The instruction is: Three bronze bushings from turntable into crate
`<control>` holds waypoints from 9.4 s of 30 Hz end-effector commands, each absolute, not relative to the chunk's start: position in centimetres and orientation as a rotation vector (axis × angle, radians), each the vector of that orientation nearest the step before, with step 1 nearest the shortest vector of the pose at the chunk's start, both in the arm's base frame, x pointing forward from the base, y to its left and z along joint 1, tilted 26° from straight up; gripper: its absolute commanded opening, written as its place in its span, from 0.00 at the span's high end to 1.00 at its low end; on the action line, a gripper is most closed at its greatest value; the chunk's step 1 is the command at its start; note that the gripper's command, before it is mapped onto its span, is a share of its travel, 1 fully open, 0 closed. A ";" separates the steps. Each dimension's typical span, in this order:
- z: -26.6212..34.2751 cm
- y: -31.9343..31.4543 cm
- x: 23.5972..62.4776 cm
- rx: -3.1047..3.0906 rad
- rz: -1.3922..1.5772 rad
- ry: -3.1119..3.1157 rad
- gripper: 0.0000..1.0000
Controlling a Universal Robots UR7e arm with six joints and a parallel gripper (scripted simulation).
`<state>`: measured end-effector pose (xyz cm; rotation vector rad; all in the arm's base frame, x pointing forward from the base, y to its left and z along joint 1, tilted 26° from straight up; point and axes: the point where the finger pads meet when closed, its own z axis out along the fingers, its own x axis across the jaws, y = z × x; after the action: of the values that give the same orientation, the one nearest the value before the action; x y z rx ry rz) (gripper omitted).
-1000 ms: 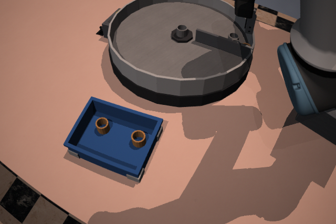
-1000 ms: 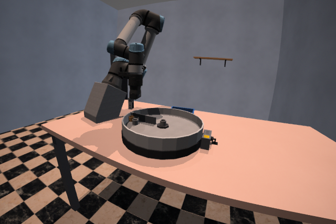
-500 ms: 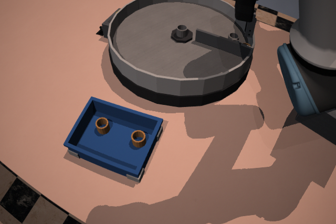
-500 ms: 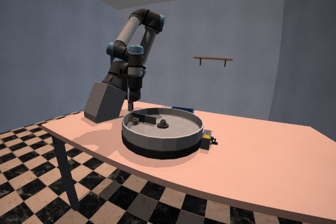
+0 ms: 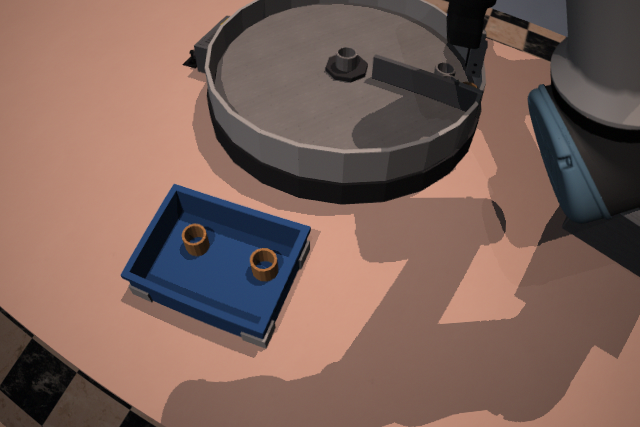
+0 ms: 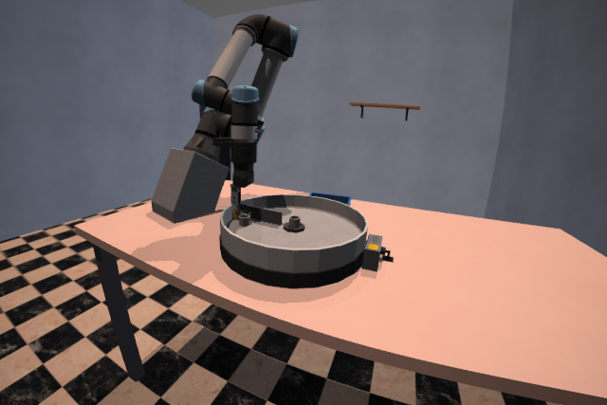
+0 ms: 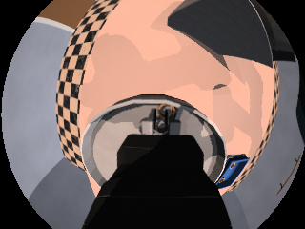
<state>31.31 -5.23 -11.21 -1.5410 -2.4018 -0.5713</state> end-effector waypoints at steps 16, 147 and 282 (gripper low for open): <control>-11.8 -5.0 31.4 -1.542 -0.571 -2.403 0.60; -15.0 -3.4 31.4 -1.542 -0.571 -2.403 0.60; -15.4 -3.6 31.6 -1.542 -0.571 -2.403 1.00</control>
<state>31.54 -3.44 -15.65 -1.5414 -2.4020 -0.5712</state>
